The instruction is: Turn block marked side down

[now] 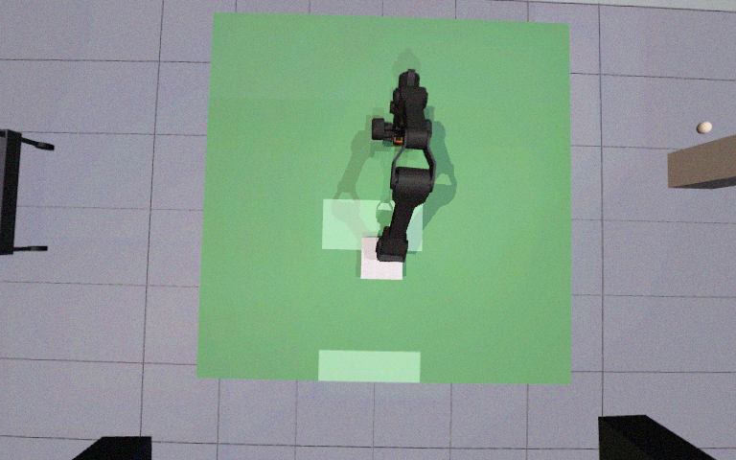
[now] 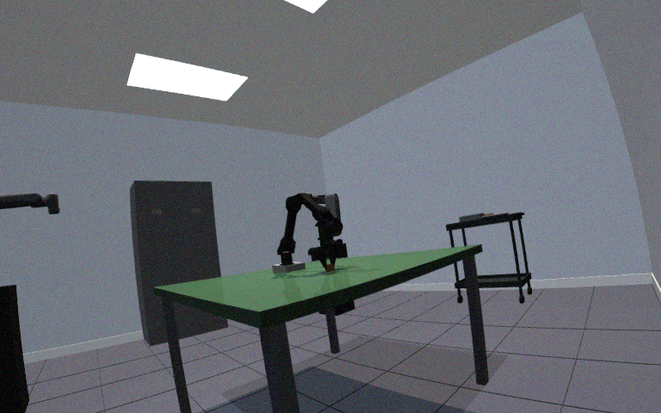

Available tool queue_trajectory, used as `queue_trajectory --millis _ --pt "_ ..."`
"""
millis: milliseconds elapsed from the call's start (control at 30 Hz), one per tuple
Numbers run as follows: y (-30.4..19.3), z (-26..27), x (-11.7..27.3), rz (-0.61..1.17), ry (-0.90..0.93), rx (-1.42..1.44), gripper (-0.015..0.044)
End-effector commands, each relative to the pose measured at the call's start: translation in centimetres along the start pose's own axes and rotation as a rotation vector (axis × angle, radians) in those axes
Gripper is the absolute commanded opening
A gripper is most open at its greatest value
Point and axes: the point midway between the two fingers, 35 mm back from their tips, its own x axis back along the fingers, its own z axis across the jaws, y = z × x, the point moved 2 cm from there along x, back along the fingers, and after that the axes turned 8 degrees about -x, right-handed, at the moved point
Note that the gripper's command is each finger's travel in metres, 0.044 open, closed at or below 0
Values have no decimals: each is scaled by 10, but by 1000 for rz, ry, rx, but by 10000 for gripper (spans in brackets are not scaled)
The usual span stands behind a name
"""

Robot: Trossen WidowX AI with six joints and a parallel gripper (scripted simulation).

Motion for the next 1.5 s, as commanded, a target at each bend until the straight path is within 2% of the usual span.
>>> queue_trajectory --millis 0,467,500,700,900,1467 --pt "0 1 0 -1 6 -4 118" --pt "0 1 0 -1 6 -4 25" --pt "0 1 1 -1 6 -4 0" --pt "0 1 30 -1 6 -4 0" --pt "0 1 29 -11 7 -5 0" --pt "-1 0 19 -251 42 -8 0"
